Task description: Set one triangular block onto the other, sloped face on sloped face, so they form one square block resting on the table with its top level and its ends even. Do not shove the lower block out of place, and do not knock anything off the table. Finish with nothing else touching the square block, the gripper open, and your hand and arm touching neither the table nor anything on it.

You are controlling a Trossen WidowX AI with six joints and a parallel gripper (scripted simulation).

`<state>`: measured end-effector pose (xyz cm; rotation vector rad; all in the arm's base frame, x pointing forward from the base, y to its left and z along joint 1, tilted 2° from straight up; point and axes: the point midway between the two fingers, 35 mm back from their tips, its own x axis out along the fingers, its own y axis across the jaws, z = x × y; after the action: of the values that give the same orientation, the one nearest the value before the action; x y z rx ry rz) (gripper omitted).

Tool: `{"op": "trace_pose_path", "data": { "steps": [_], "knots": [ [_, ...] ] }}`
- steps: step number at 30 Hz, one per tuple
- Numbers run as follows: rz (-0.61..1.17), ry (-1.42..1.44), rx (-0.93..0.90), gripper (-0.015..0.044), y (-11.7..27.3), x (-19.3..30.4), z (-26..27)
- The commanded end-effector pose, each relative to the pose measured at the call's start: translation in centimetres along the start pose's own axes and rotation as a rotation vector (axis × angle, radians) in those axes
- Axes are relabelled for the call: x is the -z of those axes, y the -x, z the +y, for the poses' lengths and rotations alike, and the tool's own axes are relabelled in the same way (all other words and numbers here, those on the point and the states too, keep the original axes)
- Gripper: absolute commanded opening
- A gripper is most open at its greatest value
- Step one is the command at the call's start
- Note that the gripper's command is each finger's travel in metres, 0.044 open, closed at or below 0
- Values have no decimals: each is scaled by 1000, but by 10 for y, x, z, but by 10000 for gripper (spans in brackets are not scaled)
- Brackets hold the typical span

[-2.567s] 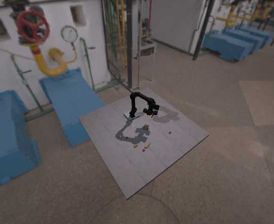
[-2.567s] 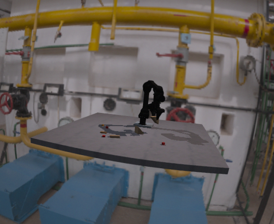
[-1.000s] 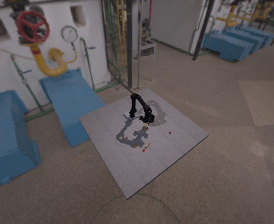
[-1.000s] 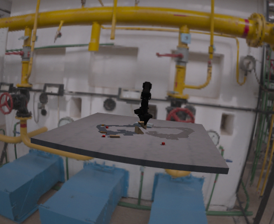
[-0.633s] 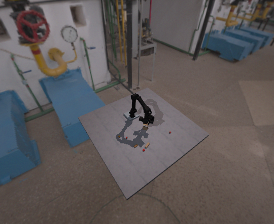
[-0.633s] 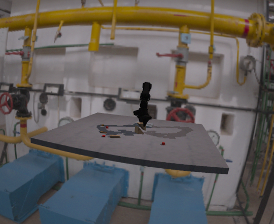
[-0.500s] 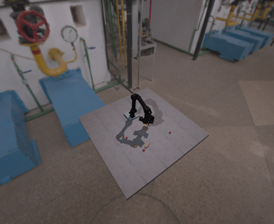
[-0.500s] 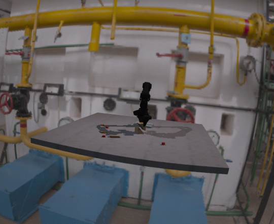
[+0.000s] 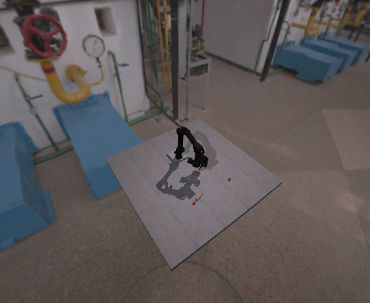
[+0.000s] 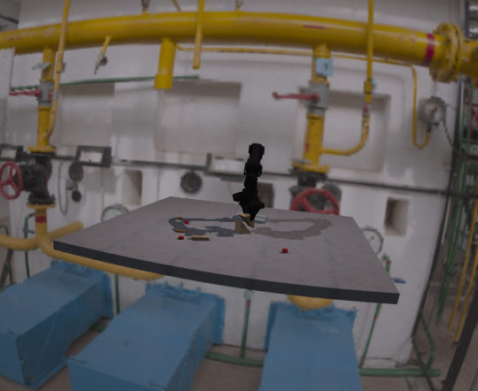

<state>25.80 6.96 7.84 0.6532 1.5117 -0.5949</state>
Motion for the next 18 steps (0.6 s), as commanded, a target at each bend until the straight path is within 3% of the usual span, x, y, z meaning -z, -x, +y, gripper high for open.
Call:
{"op": "trace_pose_path", "data": {
  "steps": [1,18],
  "knots": [
    [2,8,-4,0,0,1,1],
    [2,10,-5,0,-6,-2,1]
  ]
}}
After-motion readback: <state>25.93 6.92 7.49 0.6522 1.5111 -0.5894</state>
